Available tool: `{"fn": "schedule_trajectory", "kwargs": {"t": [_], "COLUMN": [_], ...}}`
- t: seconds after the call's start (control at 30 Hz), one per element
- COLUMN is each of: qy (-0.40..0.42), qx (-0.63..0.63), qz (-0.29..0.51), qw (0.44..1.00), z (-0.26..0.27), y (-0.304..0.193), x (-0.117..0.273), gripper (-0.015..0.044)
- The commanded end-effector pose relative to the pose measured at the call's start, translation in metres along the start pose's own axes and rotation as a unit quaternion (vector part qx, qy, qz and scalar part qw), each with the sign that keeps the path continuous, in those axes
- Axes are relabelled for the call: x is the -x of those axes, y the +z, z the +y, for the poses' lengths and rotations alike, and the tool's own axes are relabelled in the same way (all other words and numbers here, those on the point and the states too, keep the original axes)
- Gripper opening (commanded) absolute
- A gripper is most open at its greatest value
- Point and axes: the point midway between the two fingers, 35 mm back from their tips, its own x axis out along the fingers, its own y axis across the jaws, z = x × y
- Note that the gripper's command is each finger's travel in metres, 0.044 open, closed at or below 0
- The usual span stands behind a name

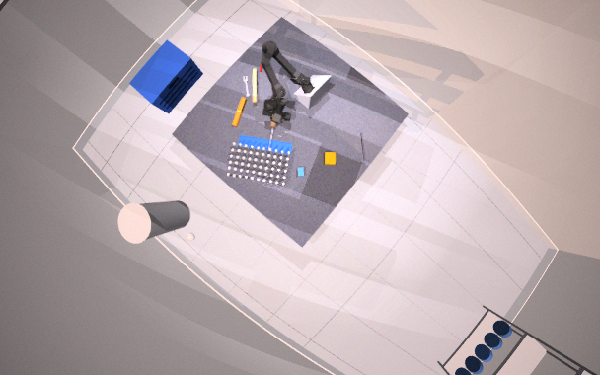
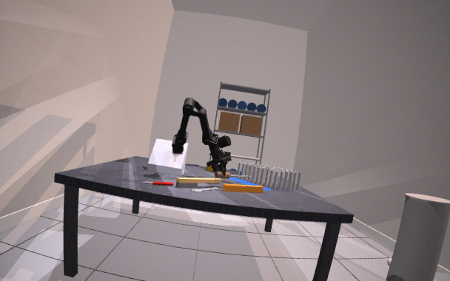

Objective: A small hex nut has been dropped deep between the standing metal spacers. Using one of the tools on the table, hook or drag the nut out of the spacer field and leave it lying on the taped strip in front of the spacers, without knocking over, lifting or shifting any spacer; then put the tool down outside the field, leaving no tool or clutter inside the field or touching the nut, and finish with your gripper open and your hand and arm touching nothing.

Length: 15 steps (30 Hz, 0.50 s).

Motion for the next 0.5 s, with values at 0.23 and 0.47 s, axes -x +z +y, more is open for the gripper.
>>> {"fn": "schedule_trajectory", "kwargs": {"t": [0.23, 0.47], "qy": [-0.002, -0.002], "qx": [-0.003, -0.003], "qz": [-0.002, -0.002], "qw": [1.000, 1.000], "z": [-0.0019, -0.0020], "y": [0.0090, 0.0128], "x": [-0.0021, -0.0035], "gripper": [0.0000, 0.0000]}}
